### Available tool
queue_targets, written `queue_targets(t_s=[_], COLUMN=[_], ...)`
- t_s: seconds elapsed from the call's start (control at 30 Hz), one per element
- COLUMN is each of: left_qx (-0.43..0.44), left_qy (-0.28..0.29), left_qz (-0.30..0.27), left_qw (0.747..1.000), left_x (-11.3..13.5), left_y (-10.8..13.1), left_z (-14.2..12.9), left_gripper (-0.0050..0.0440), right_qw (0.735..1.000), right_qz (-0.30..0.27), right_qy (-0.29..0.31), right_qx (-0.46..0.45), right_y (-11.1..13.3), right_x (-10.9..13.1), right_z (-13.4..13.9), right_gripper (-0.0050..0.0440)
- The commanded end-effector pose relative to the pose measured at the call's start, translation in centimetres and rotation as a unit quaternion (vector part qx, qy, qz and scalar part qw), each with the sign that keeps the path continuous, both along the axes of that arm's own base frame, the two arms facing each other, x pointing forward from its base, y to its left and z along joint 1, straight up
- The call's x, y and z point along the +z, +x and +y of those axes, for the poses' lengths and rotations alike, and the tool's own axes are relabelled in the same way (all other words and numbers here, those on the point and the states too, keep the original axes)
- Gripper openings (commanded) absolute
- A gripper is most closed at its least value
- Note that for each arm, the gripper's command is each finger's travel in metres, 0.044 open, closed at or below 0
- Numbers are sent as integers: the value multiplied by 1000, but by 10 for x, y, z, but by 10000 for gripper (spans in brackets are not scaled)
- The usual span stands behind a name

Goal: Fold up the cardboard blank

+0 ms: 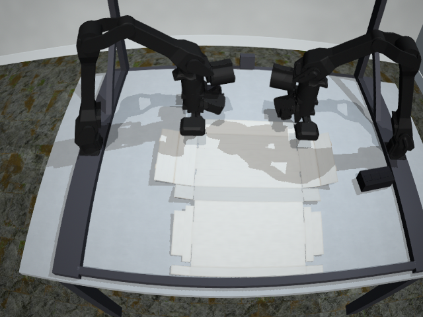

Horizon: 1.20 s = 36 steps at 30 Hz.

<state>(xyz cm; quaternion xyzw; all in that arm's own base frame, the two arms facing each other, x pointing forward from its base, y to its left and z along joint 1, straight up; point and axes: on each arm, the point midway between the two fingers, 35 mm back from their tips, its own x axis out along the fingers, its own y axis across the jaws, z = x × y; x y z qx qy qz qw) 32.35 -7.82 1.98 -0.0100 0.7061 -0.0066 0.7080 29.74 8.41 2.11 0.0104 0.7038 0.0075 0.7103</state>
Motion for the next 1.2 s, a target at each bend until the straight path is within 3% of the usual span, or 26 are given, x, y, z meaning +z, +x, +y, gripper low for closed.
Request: queue_targets(t_s=[0.0, 1.17], left_qx=[-2, -2], left_qy=[-4, -4], left_qz=[-10, -10], left_qw=[1000, 1000], left_x=[4, -8], left_y=[3, 4], left_z=[-1, -1], left_gripper=[287, 287], right_qw=[1000, 1000], right_qz=[-8, -8], right_qy=[4, 4], right_qx=[2, 2], right_y=[3, 3], right_x=[2, -10], right_z=[1, 1], right_gripper=[282, 282])
